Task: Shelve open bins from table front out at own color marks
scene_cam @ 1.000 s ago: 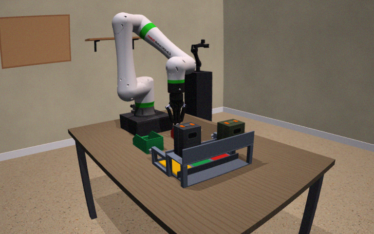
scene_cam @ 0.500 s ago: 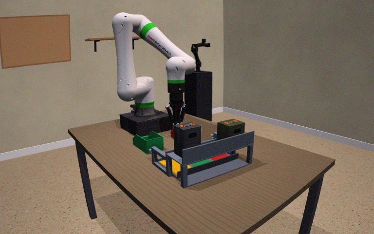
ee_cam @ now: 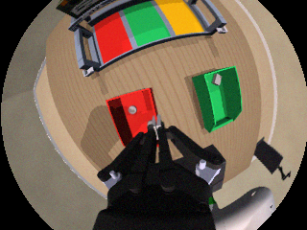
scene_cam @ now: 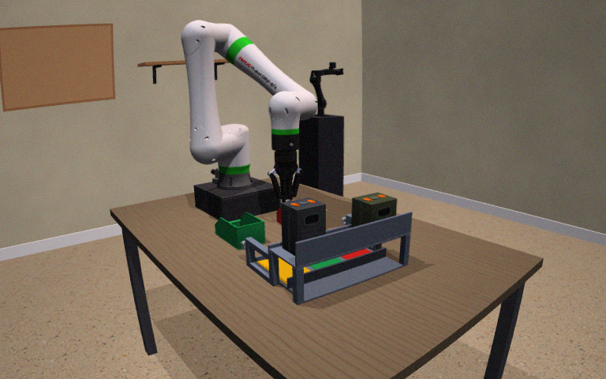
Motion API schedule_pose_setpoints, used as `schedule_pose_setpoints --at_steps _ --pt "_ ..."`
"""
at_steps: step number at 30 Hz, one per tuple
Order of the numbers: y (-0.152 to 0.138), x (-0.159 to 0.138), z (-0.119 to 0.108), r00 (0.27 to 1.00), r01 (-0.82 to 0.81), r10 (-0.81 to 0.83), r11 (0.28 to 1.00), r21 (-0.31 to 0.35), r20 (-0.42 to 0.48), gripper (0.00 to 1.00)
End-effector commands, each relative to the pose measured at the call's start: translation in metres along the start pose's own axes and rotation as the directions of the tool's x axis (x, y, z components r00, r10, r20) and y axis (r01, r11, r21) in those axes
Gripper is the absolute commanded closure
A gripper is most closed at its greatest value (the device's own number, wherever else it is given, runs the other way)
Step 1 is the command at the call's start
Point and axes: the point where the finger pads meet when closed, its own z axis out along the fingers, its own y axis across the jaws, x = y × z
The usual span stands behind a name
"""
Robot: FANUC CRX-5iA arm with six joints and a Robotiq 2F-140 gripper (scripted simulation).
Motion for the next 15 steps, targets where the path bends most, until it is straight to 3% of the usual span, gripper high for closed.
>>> schedule_pose_setpoints --at_steps 1,15 --pt "-0.0001 0.0002 -0.0006 1.0 0.0 0.0 1.0 0.0 0.0 1.0" --pt "-0.0001 0.0002 -0.0066 1.0 0.0 0.0 1.0 0.0 0.0 1.0"
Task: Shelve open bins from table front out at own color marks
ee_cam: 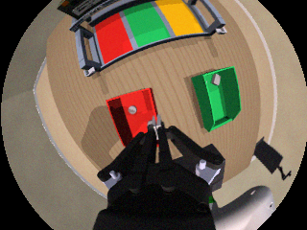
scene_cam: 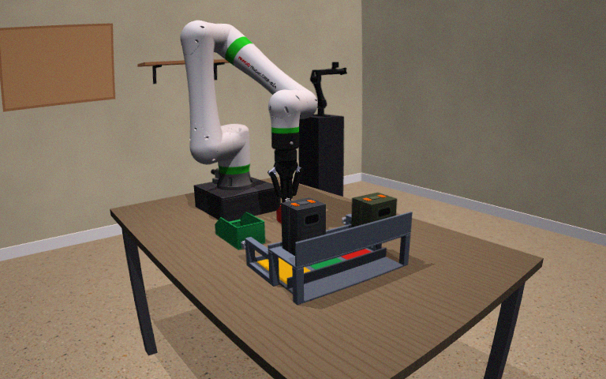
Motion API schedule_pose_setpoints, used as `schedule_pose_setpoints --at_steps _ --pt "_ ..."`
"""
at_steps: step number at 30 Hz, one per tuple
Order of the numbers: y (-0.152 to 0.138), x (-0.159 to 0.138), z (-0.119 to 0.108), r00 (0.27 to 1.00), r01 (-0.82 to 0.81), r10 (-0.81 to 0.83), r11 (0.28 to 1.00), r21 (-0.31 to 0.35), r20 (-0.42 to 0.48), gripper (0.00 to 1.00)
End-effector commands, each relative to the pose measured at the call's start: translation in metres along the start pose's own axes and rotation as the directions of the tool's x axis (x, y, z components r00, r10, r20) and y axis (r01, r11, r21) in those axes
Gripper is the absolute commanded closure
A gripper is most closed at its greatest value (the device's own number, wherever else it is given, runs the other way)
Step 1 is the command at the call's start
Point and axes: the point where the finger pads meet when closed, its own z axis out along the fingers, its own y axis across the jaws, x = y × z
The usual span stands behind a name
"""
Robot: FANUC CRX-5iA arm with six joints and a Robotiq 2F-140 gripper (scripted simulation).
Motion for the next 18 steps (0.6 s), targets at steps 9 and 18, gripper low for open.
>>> schedule_pose_setpoints --at_steps 9,18 --pt "0.0 0.0 -0.007 1.0 0.0 0.0 1.0 0.0 0.0 1.0" --pt "0.0 0.0 -0.014 1.0 0.0 0.0 1.0 0.0 0.0 1.0"
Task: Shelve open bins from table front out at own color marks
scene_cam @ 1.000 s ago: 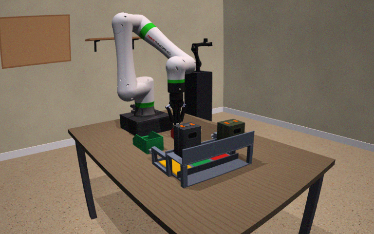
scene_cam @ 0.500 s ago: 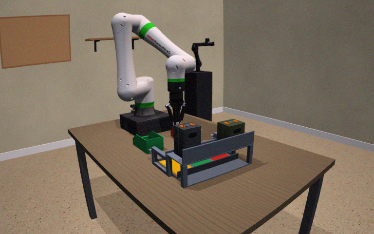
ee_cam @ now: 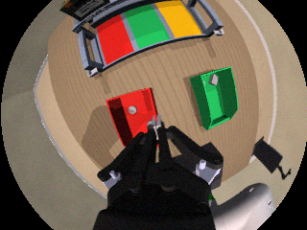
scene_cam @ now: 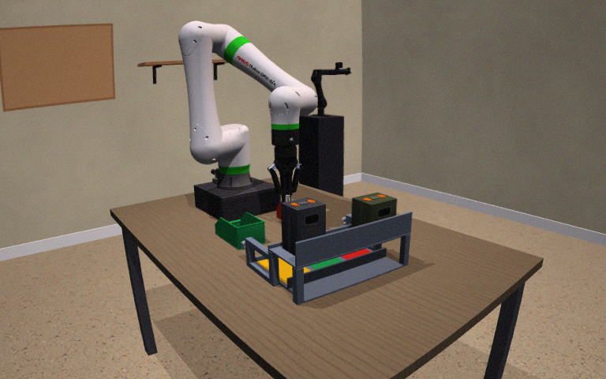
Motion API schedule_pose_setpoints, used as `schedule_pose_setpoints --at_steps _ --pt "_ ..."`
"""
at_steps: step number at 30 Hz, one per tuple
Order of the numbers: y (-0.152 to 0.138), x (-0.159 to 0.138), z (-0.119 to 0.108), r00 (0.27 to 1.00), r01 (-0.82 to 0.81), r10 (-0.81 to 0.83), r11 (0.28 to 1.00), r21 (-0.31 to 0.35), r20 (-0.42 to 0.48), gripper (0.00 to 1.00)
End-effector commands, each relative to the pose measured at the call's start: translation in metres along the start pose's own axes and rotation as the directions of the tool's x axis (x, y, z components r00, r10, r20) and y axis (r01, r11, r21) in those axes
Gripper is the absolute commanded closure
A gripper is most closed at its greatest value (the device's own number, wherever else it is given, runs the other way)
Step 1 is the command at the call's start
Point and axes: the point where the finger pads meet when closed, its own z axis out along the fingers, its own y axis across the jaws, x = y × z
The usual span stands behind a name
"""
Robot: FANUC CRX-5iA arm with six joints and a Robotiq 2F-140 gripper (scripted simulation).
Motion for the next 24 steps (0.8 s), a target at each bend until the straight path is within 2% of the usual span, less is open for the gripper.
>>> schedule_pose_setpoints --at_steps 1,24 --pt "0.0 0.0 -0.002 1.0 0.0 0.0 1.0 0.0 0.0 1.0" --pt "0.0 0.0 -0.027 1.0 0.0 0.0 1.0 0.0 0.0 1.0"
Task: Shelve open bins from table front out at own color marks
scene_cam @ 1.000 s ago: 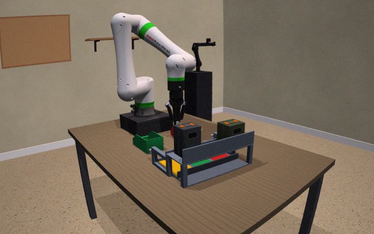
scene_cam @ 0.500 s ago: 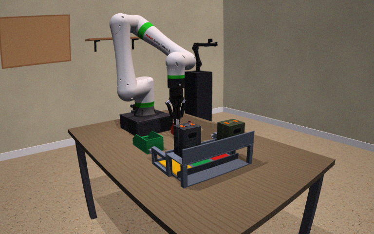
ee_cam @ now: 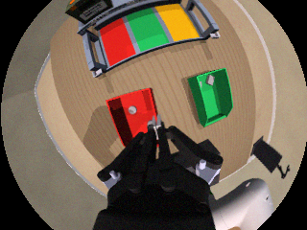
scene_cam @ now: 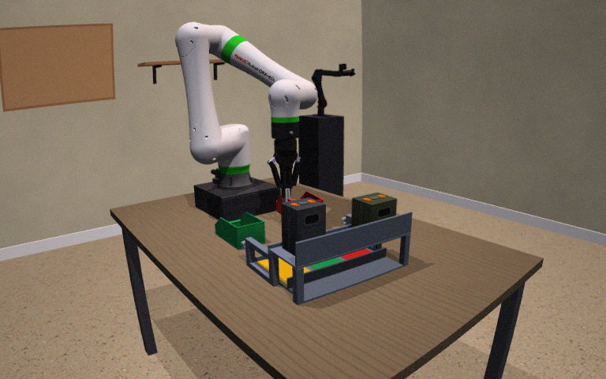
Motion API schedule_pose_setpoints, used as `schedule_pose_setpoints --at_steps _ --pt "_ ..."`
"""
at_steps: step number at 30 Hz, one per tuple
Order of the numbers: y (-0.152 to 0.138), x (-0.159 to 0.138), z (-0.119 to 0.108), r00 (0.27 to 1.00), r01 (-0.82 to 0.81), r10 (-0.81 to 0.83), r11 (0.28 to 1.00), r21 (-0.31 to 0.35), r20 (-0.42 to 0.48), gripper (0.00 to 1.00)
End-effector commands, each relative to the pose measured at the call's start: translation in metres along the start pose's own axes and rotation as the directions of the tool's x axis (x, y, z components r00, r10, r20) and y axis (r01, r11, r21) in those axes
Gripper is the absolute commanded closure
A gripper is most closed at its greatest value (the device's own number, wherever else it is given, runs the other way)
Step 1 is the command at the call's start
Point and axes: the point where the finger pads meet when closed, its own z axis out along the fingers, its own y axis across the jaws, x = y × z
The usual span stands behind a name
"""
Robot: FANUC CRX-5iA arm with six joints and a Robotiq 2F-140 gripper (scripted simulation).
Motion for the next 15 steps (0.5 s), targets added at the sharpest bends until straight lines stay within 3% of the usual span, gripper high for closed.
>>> schedule_pose_setpoints --at_steps 1,15 --pt "0.0 0.0 -0.005 1.0 0.0 0.0 1.0 0.0 0.0 1.0" --pt "0.0 0.0 -0.02 1.0 0.0 0.0 1.0 0.0 0.0 1.0"
